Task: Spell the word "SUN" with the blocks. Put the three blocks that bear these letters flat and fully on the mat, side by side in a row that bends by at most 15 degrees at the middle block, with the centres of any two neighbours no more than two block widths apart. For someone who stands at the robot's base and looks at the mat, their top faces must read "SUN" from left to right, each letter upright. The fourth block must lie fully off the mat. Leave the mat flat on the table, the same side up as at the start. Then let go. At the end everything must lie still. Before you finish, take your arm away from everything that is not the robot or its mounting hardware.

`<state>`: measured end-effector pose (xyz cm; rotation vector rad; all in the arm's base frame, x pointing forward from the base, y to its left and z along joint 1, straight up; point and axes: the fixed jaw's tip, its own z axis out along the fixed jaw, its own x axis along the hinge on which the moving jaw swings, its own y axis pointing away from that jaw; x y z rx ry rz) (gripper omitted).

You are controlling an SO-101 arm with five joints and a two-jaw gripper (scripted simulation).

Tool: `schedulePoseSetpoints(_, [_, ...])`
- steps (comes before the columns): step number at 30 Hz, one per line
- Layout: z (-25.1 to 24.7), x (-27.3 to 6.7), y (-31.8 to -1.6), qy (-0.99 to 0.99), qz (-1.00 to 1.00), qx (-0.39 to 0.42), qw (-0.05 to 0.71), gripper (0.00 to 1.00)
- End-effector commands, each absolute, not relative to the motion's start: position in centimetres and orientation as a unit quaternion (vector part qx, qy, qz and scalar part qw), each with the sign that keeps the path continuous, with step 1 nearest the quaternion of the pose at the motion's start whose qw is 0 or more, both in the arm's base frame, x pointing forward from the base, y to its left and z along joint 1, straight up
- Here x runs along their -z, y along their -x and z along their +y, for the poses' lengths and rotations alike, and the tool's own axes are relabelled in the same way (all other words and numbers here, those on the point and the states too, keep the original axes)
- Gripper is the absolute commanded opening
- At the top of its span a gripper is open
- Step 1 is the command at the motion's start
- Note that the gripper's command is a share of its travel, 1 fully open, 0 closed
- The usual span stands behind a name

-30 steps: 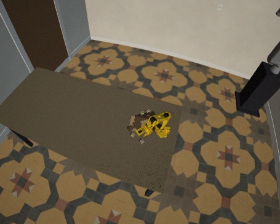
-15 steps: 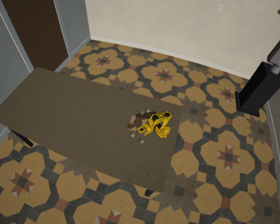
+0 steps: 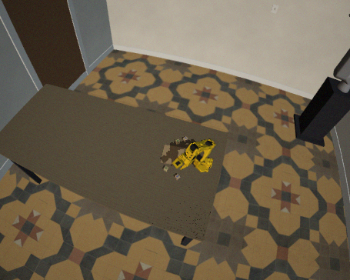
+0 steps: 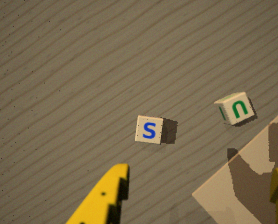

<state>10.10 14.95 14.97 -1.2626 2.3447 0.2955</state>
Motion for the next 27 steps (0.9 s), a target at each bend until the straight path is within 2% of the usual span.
schedulePoseSetpoints(1, [15.1,-15.8,-10.2,0.49,0.825,-0.109,0.26,0.32])
schedulePoseSetpoints(12, [14.8,-15.3,-10.2,0.602,0.747,-0.07,0.273,0.32])
schedulePoseSetpoints(27, [14.3,-14.3,-10.4,0.791,0.543,0.014,0.281,0.32])
